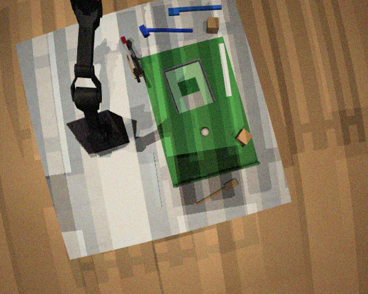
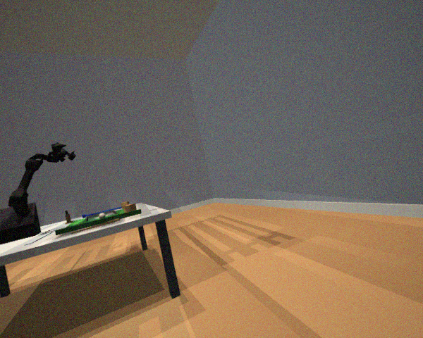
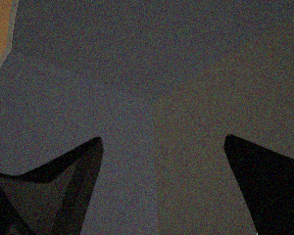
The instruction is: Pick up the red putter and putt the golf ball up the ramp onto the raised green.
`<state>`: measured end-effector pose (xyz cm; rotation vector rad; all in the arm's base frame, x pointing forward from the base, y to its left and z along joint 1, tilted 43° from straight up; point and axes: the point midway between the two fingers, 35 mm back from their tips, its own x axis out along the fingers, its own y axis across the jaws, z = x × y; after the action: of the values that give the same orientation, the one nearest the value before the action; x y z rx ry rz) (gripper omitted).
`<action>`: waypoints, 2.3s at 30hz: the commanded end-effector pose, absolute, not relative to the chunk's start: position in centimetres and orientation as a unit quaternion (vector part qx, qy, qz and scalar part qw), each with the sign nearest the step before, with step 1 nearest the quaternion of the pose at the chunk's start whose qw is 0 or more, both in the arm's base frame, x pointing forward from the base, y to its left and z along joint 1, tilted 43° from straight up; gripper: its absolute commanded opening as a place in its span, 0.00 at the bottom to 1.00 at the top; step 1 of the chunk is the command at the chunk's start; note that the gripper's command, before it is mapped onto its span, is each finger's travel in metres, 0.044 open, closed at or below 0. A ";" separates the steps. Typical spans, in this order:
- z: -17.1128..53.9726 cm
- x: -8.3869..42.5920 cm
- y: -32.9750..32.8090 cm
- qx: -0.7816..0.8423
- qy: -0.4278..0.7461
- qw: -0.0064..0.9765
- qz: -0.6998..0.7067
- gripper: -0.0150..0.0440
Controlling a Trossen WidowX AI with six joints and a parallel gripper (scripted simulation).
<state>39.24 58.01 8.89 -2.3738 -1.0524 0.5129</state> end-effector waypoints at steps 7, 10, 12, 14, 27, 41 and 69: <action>1.0 41.1 52.7 -0.864 -0.251 0.289 0.327 1.00; -2.8 41.4 49.2 -0.853 -0.163 0.312 0.385 1.00; -5.2 41.3 46.6 -0.843 -0.100 0.326 0.416 1.00; -7.3 41.0 43.9 -0.831 -0.035 0.338 0.441 1.00; -15.8 34.2 24.1 -0.709 0.408 0.361 0.448 1.00; -14.6 25.2 11.1 -0.608 0.671 0.301 0.300 1.00; -18.9 24.6 7.4 -0.609 0.671 0.300 0.299 1.00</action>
<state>24.66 7.76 -18.58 -1.6094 1.7789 0.7915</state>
